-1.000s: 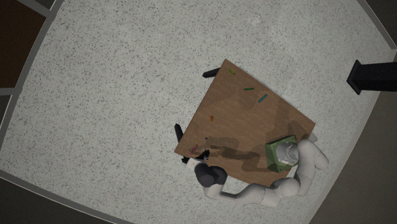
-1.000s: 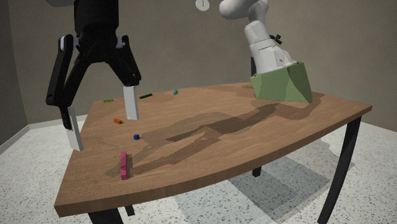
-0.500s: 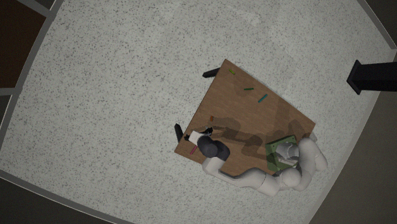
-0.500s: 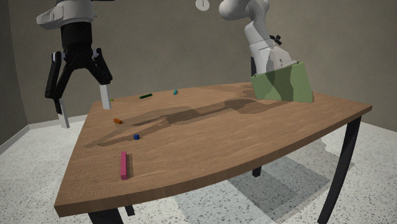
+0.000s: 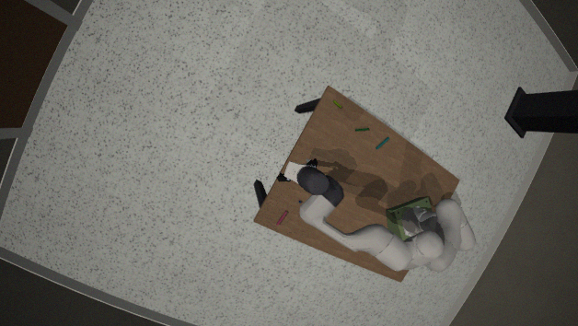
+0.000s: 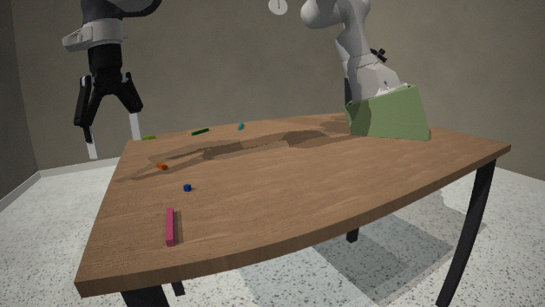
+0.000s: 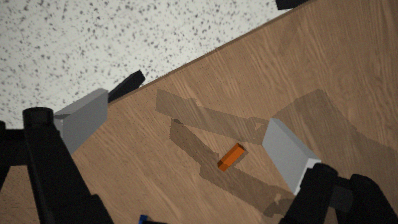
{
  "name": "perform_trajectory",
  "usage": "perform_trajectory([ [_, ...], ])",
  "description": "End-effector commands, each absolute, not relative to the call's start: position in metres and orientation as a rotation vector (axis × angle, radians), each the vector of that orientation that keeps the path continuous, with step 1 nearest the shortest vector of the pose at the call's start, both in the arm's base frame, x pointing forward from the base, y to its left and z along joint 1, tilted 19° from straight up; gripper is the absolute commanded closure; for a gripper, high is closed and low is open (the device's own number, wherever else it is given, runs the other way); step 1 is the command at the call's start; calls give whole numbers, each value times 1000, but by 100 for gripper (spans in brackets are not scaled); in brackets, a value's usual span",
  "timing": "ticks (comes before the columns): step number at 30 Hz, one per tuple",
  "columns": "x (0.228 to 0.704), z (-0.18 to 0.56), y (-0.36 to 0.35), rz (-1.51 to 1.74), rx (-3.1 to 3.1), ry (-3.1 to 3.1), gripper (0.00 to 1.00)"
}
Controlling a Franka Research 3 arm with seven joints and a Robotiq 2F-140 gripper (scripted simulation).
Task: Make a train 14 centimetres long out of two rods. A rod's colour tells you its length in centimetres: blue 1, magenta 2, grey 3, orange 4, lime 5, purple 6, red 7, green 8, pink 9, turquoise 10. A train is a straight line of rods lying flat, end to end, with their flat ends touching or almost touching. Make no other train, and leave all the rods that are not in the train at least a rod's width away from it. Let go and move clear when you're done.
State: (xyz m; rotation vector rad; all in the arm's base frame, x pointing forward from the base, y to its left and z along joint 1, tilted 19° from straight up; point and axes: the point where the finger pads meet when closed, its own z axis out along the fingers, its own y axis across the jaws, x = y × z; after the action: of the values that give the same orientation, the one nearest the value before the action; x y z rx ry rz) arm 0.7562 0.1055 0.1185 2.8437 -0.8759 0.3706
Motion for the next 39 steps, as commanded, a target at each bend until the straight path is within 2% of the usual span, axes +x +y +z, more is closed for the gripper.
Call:
perform_trajectory([
  [1,761,125,84,367,2899,-631,0],
  [22,757,176,-95,363,2922,-387,0],
  [24,757,176,-95,363,2922,-387,0],
  [27,749,188,-139,365,2920,-327,0],
  [39,720,216,-236,369,2906,-191,0],
])
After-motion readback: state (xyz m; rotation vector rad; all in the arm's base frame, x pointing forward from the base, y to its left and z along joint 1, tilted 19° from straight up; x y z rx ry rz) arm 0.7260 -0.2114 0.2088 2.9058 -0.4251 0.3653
